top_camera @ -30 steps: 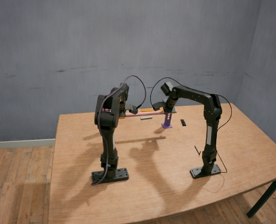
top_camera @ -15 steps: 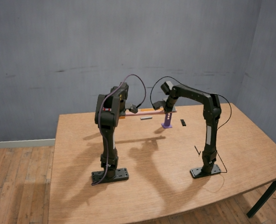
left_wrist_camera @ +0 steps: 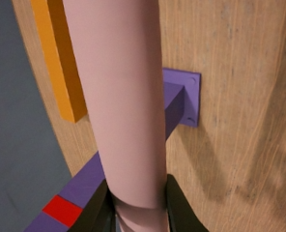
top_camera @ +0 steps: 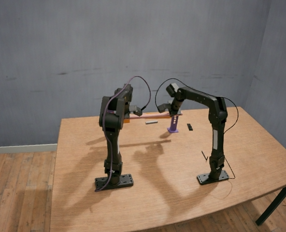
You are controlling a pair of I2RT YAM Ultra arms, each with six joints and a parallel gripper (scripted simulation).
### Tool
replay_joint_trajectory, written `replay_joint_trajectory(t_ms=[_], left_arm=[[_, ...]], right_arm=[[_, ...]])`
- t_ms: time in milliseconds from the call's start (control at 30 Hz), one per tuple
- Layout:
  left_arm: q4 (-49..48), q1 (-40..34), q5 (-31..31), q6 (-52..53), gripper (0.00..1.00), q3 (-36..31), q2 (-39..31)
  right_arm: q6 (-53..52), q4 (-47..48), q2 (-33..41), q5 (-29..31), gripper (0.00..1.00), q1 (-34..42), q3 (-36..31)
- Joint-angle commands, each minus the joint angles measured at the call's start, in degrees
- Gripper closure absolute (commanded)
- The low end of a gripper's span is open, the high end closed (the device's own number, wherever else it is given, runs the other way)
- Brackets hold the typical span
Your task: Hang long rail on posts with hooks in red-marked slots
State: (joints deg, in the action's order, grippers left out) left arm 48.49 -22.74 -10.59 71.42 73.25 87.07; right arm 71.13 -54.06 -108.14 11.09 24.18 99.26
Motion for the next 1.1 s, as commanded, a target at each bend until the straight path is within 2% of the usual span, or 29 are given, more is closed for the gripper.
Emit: replay_joint_trajectory(t_ms=[0, 533, 700, 1067], left_arm=[[-1.0, 0.5, 0.0, 0.6, 0.81, 2.5, -0.4], [-2.4, 0.7, 0.2, 1.1, 0.81, 2.3, -0.8], [-3.2, 1.4, 0.6, 1.6, 0.81, 3.6, 0.6], [-3.3, 1.4, 0.6, 1.6, 0.81, 3.8, 0.8]], right_arm=[[0.9, 0.1, 1.2, 0.1, 0.81, -0.5, 3.1], [0.9, 0.3, 1.4, 0.6, 0.81, -0.4, 3.3], [1.4, 0.0, -0.3, 0.9, 0.81, -0.8, 5.9], [1.5, -0.2, -0.6, 0.9, 0.81, -0.8, 6.3]])
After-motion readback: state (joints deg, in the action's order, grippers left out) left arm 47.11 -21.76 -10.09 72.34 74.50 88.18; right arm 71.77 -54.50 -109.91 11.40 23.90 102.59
